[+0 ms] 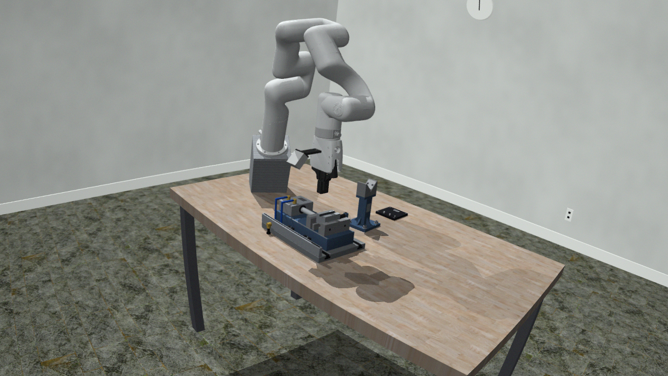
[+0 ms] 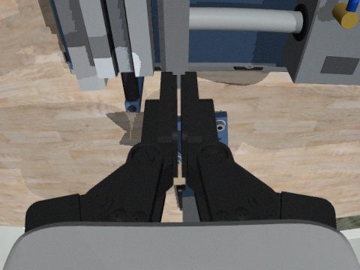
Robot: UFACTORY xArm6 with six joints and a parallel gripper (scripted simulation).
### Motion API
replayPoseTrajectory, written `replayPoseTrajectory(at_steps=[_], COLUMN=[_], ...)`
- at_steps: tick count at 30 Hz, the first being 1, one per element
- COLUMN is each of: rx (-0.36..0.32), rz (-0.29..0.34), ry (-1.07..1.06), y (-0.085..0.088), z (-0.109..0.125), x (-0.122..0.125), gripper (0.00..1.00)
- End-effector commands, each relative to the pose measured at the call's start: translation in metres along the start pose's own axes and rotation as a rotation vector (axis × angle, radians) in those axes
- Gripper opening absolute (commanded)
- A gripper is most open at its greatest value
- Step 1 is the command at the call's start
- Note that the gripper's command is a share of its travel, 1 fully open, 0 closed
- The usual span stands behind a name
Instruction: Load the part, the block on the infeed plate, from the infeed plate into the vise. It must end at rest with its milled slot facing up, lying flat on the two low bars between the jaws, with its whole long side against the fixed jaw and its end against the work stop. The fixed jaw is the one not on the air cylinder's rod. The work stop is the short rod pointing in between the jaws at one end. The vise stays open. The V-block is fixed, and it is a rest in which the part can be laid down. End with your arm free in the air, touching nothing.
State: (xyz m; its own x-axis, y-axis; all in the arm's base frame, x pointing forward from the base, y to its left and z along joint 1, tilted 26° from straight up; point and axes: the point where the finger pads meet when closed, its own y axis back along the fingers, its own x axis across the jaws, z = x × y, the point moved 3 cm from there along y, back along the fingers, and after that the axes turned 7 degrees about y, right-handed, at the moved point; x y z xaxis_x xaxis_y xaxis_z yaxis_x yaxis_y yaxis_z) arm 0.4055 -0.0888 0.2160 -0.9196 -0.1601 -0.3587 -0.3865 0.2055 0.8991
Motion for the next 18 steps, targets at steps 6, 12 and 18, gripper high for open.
replayPoseTrajectory(at_steps=[6,12,18], rx=[0.001,0.0,0.0], rz=[-0.003,-0.003,-0.003], ry=[0.0,0.0,0.0], y=[0.0007,-0.001,-0.0047], z=[-0.0003,-0.0003,-0.0004], x=[-0.0009,-0.0009,-0.0009], gripper=[0.0,0.0,0.0])
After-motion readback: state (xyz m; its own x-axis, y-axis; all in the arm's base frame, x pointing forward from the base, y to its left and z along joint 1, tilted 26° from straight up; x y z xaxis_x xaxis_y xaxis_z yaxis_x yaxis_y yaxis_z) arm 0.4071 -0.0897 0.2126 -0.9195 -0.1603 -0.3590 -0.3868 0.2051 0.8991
